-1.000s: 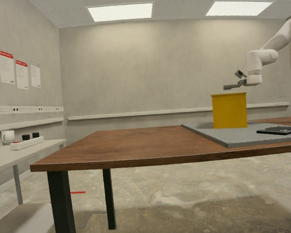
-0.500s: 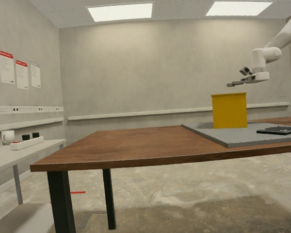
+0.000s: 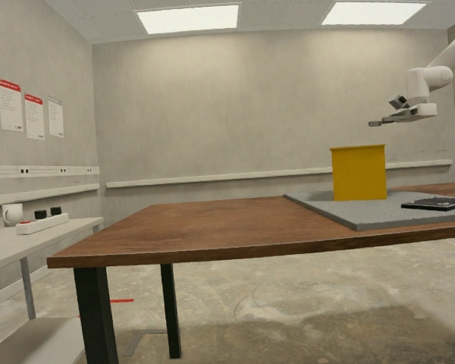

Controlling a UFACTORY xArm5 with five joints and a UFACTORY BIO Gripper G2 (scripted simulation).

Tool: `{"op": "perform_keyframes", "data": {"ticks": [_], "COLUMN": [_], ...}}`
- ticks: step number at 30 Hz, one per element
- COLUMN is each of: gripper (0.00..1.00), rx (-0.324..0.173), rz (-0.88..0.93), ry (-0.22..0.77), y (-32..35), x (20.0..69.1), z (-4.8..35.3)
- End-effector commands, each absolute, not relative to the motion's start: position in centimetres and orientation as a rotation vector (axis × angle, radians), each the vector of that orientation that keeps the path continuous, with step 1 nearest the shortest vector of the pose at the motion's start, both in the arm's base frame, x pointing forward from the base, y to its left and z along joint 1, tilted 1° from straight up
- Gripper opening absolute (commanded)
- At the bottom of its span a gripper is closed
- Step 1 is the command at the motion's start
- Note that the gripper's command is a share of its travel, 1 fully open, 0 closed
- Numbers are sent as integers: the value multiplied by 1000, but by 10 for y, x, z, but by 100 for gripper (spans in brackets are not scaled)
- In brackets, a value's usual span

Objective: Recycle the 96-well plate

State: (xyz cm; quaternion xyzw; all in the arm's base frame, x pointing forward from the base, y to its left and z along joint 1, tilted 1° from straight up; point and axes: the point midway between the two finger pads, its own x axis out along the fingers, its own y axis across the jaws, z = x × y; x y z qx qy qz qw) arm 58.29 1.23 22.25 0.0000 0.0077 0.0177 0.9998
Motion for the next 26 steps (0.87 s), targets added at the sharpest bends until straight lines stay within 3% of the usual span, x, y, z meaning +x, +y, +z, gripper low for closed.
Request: {"op": "perform_keyframes", "data": {"ticks": [1, 7, 26], "gripper": [18, 18, 18], "rx": [-2, -2, -2], "rz": [37, 37, 37], "ry": [11, 11, 11], "y": [16, 20, 20], "x": [557, 534, 534], "z": [239, 251, 251]}}
